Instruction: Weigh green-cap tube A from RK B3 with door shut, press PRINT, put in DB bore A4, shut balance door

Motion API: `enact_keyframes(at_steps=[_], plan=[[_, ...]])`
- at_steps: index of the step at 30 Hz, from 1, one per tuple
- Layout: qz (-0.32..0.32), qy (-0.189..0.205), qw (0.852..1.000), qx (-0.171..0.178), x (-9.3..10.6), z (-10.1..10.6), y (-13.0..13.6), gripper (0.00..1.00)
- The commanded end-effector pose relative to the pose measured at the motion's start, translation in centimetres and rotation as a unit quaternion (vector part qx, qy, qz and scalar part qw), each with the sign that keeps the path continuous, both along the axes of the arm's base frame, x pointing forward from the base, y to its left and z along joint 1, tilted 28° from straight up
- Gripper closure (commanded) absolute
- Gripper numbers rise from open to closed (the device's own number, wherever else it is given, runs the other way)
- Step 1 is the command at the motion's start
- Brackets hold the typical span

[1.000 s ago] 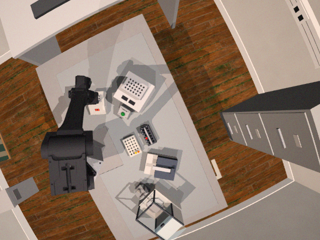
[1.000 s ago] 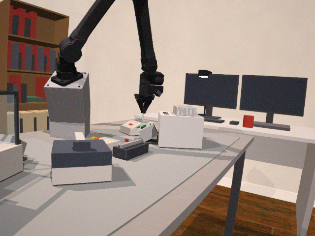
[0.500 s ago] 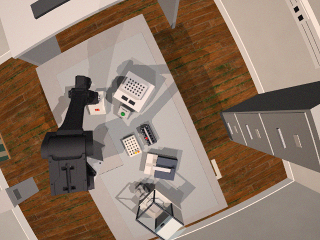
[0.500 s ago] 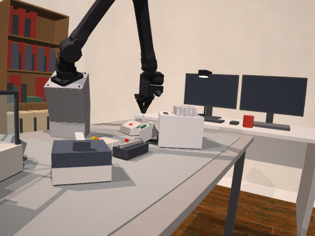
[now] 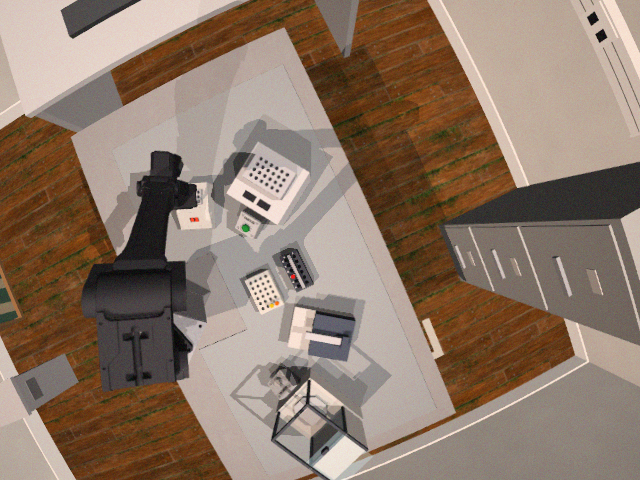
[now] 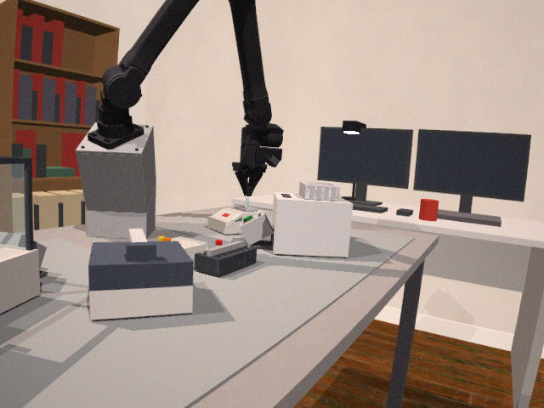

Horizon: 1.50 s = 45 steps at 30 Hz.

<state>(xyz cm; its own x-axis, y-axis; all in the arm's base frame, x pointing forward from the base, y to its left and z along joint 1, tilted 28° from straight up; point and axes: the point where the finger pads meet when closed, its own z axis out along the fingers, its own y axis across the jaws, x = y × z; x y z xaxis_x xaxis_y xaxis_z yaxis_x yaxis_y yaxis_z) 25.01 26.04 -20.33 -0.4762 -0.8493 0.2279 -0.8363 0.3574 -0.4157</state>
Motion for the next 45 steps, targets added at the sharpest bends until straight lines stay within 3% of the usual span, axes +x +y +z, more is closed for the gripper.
enact_keyframes(at_steps=[1,45], plan=[[0.002,-0.005,1.000,0.006,0.42,0.09,0.82,0.91],[0.002,-0.005,1.000,0.006,0.37,0.04,0.89,0.91]])
